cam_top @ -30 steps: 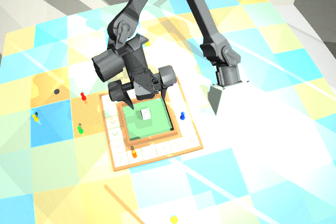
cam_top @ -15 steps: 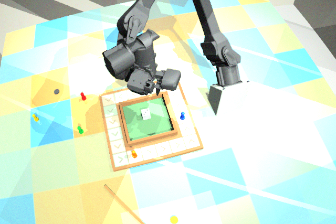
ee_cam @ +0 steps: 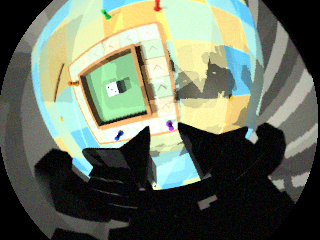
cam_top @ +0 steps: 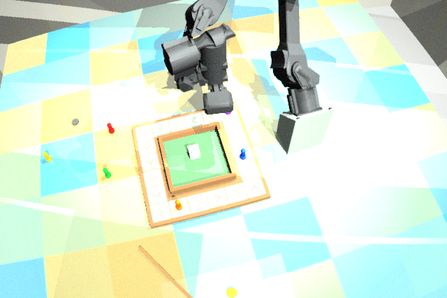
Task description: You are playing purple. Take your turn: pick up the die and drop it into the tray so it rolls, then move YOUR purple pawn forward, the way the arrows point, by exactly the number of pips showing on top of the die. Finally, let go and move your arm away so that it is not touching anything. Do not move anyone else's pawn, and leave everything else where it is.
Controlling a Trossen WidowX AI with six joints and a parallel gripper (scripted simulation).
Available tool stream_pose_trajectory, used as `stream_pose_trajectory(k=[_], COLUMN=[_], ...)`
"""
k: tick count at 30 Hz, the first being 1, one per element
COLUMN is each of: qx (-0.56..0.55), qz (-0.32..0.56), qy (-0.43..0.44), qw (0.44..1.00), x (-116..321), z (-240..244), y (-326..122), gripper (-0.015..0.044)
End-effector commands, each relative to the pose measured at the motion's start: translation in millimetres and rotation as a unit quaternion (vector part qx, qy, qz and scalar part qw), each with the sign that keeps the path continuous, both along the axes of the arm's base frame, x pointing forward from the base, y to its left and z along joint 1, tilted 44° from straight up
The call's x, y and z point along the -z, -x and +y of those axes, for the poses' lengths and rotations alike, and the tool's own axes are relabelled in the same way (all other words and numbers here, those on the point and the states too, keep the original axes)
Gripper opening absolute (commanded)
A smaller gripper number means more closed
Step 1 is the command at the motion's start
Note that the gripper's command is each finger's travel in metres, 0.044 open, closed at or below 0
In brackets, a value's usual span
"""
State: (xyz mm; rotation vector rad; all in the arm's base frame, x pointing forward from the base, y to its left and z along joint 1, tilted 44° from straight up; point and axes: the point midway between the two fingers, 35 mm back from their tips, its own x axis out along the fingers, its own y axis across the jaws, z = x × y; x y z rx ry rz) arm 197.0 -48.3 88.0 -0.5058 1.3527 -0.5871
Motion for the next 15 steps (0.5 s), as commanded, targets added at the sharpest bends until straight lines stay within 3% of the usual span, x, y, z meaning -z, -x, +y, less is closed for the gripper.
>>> stream_pose_trajectory(k=[1,15], qx=[0.164,0.164], qz=[-0.141,-0.142], qy=[-0.004,-0.004], qw=[0.976,0.976], x=[0,10], z=[-22,-32], y=[30,31], gripper=[0.02,0.02])
